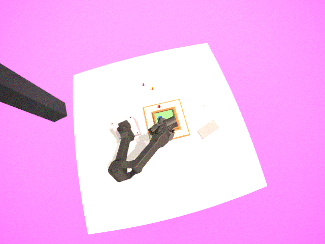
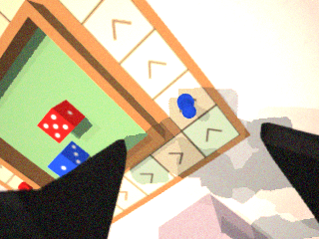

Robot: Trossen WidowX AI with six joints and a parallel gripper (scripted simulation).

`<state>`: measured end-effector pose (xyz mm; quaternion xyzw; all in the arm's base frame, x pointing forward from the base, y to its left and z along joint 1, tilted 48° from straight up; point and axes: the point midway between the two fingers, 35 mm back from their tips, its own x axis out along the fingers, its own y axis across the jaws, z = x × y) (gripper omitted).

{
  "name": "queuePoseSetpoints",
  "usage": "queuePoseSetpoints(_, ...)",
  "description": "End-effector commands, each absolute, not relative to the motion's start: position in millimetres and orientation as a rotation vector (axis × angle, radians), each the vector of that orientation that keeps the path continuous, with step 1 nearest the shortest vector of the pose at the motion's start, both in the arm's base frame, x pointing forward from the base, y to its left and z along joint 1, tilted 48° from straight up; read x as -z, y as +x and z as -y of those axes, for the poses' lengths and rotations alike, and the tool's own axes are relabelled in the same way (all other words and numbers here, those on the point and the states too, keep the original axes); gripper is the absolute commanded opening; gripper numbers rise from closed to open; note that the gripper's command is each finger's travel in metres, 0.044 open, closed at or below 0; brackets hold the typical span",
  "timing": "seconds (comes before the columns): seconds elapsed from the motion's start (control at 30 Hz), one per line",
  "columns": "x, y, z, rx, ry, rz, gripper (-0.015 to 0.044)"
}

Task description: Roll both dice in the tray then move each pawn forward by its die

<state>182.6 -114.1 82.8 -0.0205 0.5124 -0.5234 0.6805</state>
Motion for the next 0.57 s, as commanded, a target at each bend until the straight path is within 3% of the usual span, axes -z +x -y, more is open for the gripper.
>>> queuePoseSetpoints(0.0, -78, 190, 84, 1.086, -0.103, -1.215, 0.0440)
queuePoseSetpoints(0.33, -51, 171, -16, 0.803, -0.483, -1.459, 0.0440)
queuePoseSetpoints(0.53, -51, 174, -8, 0.814, -0.457, -1.446, 0.0440)
